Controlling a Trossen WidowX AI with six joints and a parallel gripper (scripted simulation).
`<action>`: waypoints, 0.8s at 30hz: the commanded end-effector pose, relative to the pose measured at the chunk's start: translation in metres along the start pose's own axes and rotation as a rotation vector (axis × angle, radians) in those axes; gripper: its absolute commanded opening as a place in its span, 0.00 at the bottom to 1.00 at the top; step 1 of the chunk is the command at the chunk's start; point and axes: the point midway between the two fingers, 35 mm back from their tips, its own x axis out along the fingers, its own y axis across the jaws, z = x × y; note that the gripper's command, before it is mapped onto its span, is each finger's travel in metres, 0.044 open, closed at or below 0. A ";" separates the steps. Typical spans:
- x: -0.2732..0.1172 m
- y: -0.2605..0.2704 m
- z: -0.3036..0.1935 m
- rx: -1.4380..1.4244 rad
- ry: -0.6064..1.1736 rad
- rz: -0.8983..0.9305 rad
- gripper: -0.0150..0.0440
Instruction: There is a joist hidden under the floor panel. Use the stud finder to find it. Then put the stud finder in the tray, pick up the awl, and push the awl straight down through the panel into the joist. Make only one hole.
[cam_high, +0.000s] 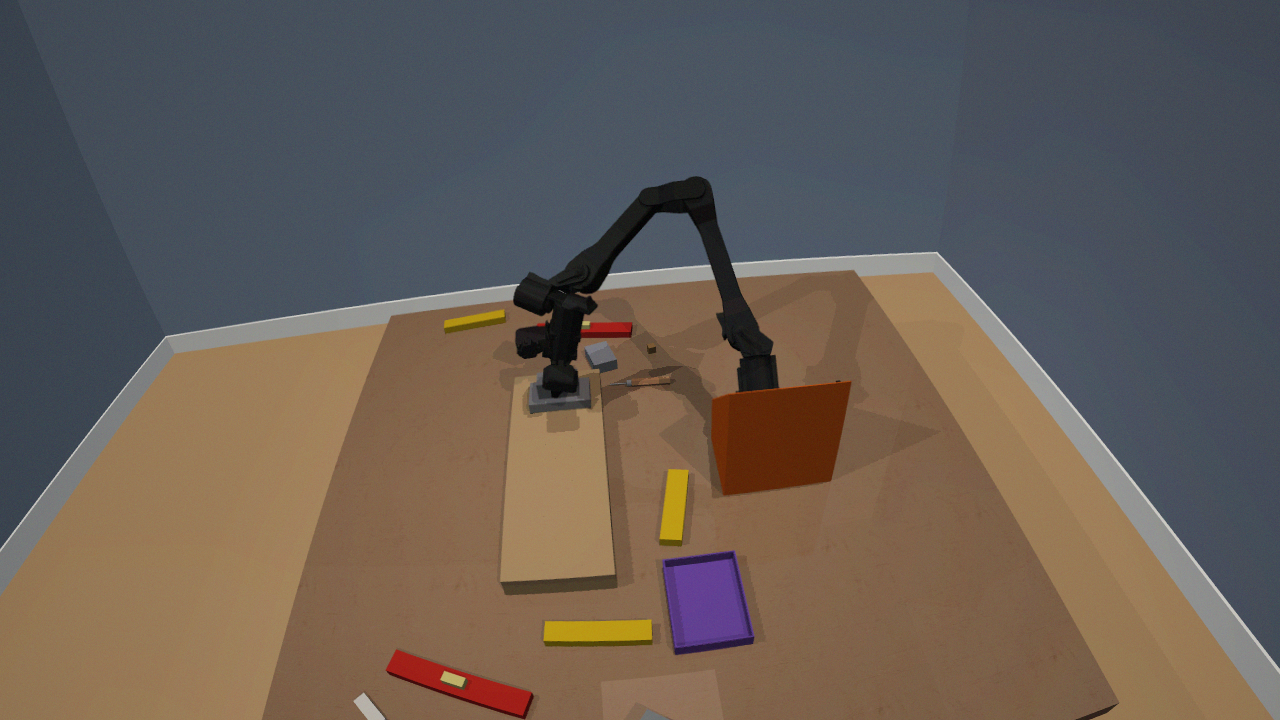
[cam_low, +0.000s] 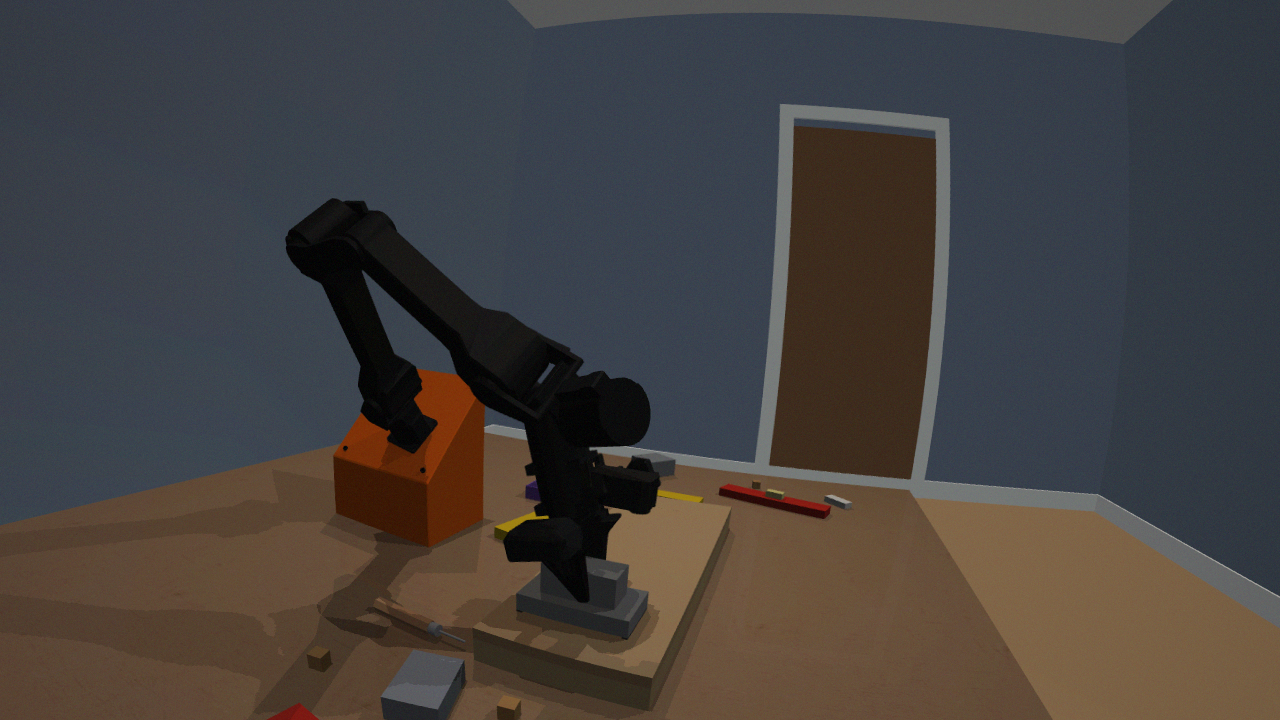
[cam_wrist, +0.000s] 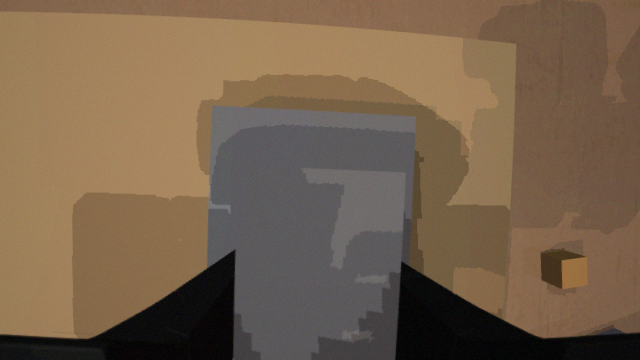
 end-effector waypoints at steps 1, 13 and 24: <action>0.000 -0.010 0.000 0.002 0.001 -0.003 0.25; 0.000 -0.023 0.000 0.002 0.000 -0.002 0.25; -0.021 -0.024 0.009 0.004 0.001 0.002 0.25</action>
